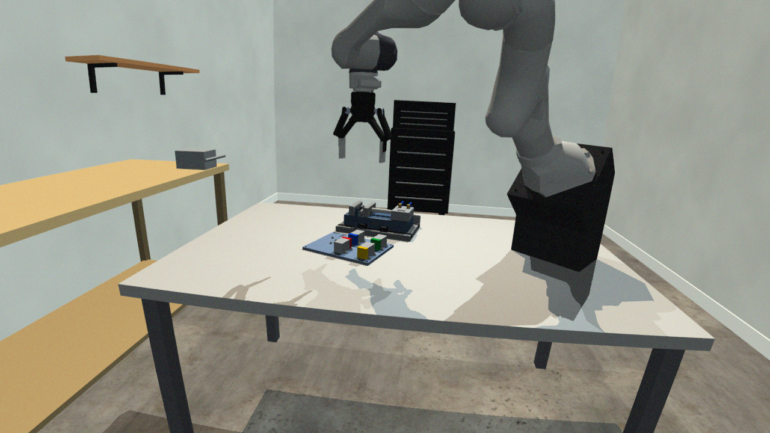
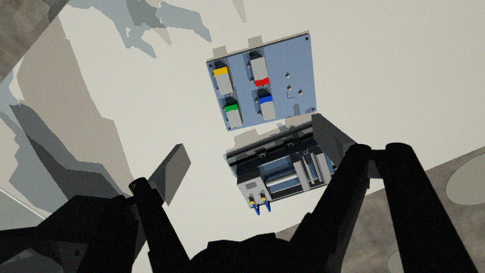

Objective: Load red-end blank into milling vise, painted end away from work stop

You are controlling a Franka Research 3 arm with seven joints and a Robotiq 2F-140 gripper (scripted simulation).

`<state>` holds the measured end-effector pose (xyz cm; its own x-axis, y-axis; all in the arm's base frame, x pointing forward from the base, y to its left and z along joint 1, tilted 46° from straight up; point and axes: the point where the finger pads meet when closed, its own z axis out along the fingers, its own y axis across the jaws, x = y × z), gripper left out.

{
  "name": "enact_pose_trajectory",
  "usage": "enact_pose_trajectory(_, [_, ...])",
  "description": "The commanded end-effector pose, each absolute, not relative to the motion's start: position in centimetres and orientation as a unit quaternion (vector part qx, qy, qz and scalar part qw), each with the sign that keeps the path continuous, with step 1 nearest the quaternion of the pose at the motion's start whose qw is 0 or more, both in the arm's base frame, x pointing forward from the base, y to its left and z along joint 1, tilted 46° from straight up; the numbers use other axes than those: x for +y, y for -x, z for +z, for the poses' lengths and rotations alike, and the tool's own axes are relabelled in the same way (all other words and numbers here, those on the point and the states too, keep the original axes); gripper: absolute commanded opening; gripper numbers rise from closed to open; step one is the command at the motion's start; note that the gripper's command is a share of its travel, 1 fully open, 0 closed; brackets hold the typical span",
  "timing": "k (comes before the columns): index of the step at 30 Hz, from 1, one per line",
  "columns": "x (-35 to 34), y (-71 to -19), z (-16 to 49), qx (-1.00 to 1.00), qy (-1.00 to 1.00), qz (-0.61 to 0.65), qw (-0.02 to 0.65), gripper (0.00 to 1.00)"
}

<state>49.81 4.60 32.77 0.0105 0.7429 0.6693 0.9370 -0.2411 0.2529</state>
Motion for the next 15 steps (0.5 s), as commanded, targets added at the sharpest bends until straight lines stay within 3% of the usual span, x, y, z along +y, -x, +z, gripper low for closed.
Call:
enact_pose_trajectory(1, [4.52,-49.83,32.77,-0.602,0.698,-0.365,0.132,1.0])
enact_pose_trajectory(15, [4.21,-49.91,32.72,-0.604,0.697,-0.365,0.13,1.0])
